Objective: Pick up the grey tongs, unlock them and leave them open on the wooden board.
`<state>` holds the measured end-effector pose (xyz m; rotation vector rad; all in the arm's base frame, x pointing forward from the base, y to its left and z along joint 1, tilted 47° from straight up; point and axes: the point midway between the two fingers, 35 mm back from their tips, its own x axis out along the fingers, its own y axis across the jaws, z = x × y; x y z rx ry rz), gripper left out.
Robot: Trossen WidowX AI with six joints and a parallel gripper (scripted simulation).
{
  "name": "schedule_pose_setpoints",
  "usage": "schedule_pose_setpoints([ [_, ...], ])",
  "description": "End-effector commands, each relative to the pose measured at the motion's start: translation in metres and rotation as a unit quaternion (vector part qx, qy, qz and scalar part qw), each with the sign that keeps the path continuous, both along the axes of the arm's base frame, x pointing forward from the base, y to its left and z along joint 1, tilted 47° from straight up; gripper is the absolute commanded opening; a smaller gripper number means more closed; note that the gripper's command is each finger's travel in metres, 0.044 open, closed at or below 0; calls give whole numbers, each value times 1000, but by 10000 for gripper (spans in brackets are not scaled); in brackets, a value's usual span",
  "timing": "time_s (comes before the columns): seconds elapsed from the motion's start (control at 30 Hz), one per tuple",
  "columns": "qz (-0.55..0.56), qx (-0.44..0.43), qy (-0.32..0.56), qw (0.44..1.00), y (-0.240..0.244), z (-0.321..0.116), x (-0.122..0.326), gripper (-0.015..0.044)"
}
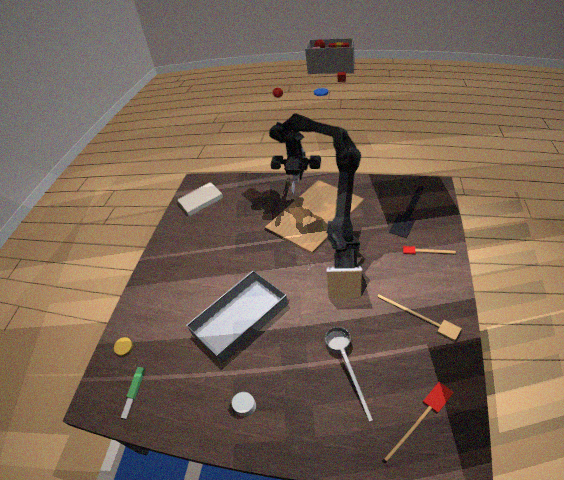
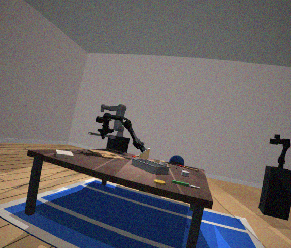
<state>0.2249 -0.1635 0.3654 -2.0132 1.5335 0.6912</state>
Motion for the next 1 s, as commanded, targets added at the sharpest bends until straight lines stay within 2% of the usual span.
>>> schedule_pose_setpoints([
  [0.0, -2, 6, -4, 1000, 1, 2, -2, -150],
  [0.97, -3, 8, -4, 1000, -23, -21, 13, -150],
])
